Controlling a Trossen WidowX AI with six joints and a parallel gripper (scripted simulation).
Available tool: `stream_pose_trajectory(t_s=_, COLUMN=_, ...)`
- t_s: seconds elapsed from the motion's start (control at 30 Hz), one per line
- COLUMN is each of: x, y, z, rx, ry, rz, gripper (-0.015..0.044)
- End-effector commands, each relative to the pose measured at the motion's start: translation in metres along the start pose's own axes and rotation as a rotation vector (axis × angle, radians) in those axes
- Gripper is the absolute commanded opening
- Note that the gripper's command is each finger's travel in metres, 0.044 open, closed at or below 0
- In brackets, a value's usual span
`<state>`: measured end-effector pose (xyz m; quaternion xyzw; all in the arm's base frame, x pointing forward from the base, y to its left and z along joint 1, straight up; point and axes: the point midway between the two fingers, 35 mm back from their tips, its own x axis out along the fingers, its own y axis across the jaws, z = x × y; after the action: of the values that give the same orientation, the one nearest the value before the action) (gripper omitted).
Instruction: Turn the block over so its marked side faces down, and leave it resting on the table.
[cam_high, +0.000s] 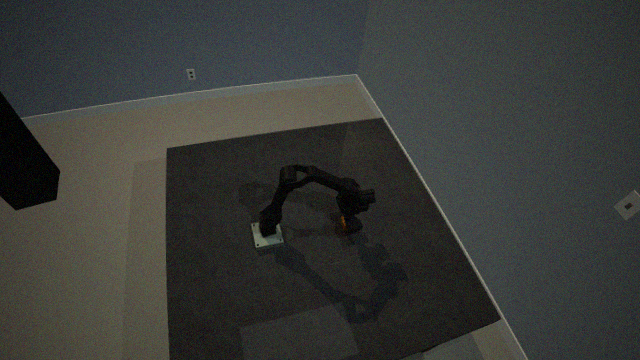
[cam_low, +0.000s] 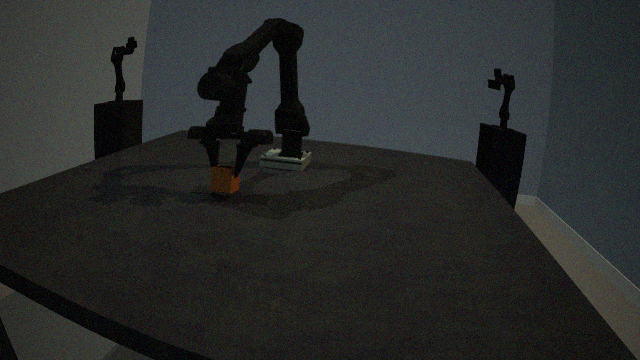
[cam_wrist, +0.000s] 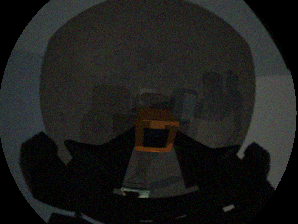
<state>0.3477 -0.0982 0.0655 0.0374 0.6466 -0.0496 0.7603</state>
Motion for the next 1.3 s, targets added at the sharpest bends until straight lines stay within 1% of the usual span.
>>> stream_pose_trajectory(t_s=0.0, x=-0.003, y=0.000, z=-0.001, rx=-0.004, ry=-0.067, rz=0.002, gripper=0.0000)
stream_pose_trajectory(t_s=0.67, x=-0.002, y=0.001, z=-0.007, rx=-0.010, ry=-0.378, rz=0.000, gripper=0.0000)
stream_pose_trajectory(t_s=0.87, x=-0.002, y=0.001, z=-0.007, rx=-0.010, ry=-0.391, rz=0.000, gripper=0.0000)
stream_pose_trajectory(t_s=1.27, x=0.022, y=-0.002, z=0.001, rx=-0.002, ry=-0.571, rz=0.003, gripper=0.0000)
